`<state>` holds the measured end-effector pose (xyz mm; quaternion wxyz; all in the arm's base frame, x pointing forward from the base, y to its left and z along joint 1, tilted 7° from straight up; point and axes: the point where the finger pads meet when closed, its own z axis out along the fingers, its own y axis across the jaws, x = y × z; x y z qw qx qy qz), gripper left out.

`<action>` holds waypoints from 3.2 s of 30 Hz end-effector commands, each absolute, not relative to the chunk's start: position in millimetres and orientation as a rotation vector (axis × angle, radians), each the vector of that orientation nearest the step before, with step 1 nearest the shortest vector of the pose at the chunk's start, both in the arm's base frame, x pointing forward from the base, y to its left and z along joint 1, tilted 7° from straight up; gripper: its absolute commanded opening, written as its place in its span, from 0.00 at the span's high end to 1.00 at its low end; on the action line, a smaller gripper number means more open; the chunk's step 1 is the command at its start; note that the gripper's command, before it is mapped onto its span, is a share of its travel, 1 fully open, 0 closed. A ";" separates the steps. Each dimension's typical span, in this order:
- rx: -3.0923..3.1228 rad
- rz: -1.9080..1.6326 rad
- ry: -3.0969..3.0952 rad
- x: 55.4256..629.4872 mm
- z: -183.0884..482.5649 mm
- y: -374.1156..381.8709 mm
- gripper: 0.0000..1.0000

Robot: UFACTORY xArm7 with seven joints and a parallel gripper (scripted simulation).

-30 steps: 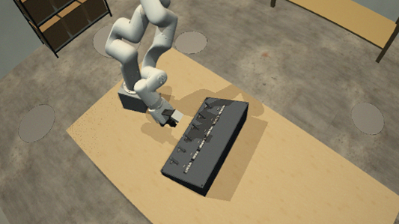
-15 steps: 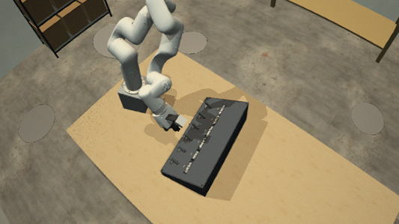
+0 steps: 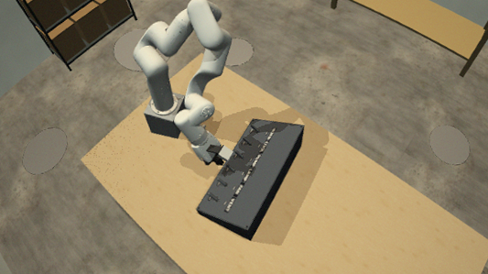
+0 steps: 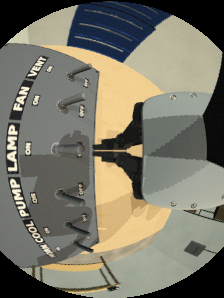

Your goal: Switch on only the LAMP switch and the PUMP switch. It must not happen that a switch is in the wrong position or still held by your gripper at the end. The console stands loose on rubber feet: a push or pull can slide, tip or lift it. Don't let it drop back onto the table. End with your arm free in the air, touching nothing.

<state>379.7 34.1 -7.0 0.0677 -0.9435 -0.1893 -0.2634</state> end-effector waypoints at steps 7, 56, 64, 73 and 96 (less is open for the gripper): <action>-2.842 -0.798 -0.569 383.8 -11.8 34.9 1.00; -2.842 -0.798 -0.569 385.2 -10.7 34.9 1.00; -2.842 -0.798 -0.569 387.1 -9.4 35.6 1.00; -2.842 -0.798 -0.569 391.1 -6.7 37.3 1.00; -2.842 -0.798 -0.569 405.3 2.7 43.1 1.00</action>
